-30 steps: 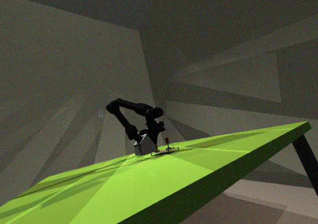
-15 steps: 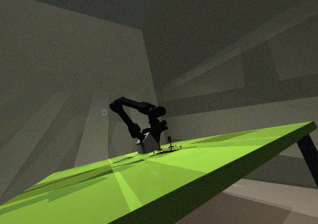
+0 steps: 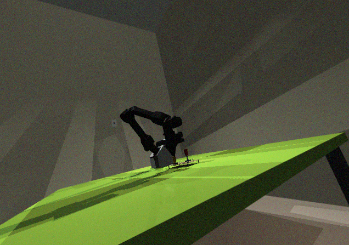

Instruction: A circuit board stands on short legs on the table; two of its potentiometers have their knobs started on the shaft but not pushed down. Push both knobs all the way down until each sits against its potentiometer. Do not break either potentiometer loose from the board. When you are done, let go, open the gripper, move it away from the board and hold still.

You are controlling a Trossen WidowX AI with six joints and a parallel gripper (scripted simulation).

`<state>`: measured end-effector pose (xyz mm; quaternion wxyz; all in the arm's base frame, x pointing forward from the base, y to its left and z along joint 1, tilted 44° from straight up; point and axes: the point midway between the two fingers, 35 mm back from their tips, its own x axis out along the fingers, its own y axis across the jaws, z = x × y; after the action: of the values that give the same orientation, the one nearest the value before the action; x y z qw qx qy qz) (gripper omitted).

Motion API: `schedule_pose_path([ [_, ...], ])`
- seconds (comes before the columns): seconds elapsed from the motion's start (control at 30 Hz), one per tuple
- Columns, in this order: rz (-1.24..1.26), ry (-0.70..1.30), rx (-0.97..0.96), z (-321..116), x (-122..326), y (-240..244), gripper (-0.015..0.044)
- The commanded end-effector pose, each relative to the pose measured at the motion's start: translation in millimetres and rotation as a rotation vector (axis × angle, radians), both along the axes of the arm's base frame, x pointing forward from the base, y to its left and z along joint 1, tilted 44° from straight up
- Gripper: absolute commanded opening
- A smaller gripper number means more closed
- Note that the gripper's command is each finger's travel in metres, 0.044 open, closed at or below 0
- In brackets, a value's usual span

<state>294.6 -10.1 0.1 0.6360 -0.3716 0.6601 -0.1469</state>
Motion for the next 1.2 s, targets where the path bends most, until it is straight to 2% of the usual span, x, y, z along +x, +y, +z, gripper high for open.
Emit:
schedule_pose_path([
  [0.0, -0.023, 0.008, -0.010, -7.9, 0.6, -9.6, 0.0000],
  [0.87, -0.023, 0.008, -0.008, 15.7, -1.3, 13.2, 0.0000],
  [1.13, -0.019, 0.018, -0.016, 11.8, -3.3, 9.4, 0.0210],
  [1.17, -0.020, 0.018, -0.016, 12.0, -2.1, 10.2, 0.0184],
])
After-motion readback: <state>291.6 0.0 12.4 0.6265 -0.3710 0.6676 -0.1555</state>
